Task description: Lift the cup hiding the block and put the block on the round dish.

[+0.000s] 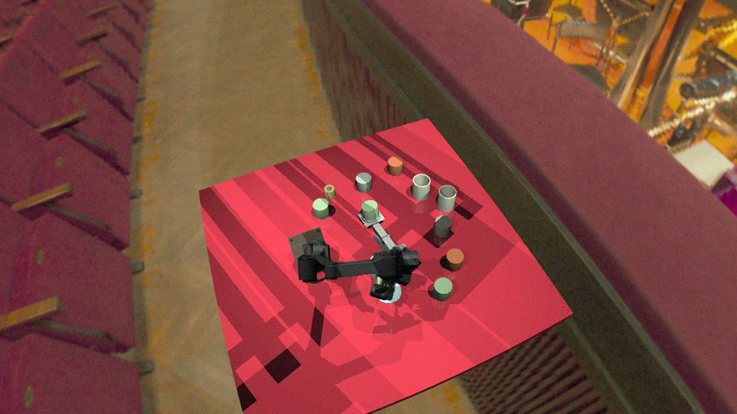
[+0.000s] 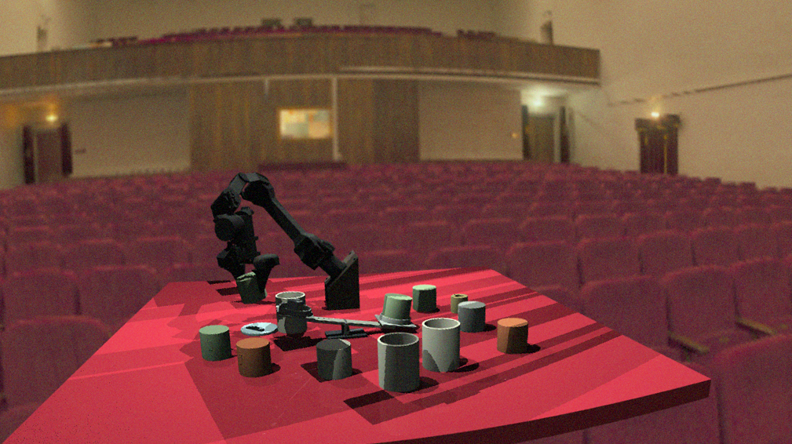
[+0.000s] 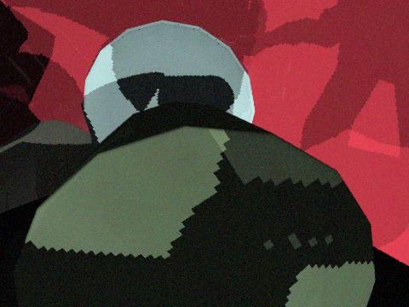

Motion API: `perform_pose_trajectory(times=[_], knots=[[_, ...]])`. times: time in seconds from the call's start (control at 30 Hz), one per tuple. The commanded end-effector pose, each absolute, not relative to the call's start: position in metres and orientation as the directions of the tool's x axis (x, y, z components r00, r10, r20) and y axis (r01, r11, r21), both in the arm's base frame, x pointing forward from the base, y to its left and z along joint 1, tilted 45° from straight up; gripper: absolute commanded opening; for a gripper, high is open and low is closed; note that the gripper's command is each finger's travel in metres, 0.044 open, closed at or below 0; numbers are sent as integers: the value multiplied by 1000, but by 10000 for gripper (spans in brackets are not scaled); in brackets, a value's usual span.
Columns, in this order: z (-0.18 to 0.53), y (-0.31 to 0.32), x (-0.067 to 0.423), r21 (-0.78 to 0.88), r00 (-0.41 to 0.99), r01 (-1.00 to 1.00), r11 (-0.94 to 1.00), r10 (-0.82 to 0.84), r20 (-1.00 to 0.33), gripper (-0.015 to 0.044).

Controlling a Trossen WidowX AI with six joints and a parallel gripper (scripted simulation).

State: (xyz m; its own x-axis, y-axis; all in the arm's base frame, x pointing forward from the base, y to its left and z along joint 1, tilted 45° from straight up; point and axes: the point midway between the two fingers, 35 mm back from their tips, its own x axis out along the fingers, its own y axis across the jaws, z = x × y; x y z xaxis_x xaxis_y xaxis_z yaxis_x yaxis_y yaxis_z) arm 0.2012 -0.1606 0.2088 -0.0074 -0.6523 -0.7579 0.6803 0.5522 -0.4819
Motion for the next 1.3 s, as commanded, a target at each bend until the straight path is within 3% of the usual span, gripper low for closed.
perform_pose_trajectory(times=[0.0, 0.5, 1.27], knots=[[210, -168, 187, -481, 3, 679, 555, -657, -754, 0], [209, -193, 117, -529, 3, 669, 521, -714, -700, 0], [176, -227, 117, -532, 2, 669, 519, -717, -697, 0]])
